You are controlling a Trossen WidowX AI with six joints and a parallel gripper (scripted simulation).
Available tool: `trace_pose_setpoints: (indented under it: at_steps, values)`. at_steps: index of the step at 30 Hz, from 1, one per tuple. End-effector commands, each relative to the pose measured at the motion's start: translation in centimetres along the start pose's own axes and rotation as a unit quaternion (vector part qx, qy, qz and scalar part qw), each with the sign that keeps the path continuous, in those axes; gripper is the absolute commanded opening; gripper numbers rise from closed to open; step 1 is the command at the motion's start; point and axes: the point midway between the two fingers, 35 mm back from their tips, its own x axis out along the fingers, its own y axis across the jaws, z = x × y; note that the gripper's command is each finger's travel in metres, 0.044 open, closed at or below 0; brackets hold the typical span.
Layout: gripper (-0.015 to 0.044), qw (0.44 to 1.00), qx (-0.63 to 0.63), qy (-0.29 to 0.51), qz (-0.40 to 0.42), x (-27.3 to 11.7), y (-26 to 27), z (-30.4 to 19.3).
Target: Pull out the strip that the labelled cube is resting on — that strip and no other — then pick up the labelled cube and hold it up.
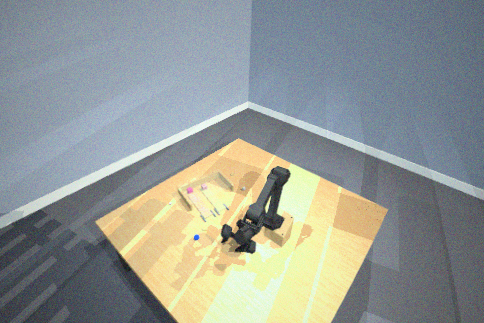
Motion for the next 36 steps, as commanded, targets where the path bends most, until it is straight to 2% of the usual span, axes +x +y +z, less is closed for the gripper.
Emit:
trace_pose_setpoints:
  at_steps: [1, 12, 22, 29, 36]
  values:
    - [0.04, 1.0, -0.002, -0.002, 0.0, 0.1, 0.0, 0.1]
    - [0.04, 0.986, -0.138, -0.091, -0.019, 5.4, 1.4, 3.3]
    - [0.04, 0.953, -0.265, -0.139, -0.051, 9.9, 4.5, 10.3]
    - [0.04, 0.924, -0.344, -0.158, -0.061, 10.6, 7.0, 17.0]
    - [0.04, 0.888, -0.421, -0.176, -0.055, 8.6, 8.9, 24.3]
